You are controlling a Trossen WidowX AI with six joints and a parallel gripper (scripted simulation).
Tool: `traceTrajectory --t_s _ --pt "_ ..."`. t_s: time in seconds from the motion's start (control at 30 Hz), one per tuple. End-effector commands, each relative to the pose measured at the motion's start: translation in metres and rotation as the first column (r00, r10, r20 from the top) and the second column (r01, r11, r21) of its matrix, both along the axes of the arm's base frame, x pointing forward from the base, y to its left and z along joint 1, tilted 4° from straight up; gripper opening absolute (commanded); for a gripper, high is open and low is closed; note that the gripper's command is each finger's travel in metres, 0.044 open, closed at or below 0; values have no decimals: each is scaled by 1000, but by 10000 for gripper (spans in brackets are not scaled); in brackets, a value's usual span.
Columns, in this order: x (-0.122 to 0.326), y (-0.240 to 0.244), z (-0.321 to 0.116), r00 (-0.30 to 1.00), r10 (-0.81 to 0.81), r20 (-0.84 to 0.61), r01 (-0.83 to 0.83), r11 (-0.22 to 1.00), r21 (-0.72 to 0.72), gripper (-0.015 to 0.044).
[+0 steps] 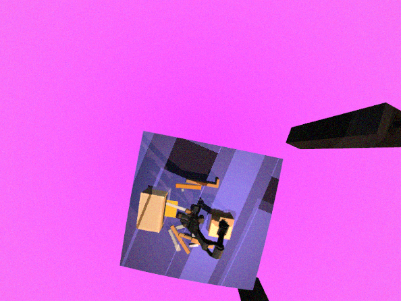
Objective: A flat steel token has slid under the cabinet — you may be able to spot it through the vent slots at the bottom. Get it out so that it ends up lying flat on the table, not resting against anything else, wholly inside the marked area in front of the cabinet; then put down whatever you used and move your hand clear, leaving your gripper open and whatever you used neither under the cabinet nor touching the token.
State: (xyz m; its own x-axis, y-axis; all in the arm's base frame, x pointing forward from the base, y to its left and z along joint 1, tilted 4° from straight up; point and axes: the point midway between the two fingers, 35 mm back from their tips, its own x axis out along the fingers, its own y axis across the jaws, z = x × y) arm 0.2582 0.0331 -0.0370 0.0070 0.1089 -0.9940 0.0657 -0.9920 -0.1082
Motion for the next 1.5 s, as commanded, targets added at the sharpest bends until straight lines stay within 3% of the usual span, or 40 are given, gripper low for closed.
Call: traceTrajectory --t_s 0.0,1.47 --pt "-1 5 1 1000 24 2 -24 1000 16 0" --pt "-1 6 1 928 369 44 -369 929 2 0"
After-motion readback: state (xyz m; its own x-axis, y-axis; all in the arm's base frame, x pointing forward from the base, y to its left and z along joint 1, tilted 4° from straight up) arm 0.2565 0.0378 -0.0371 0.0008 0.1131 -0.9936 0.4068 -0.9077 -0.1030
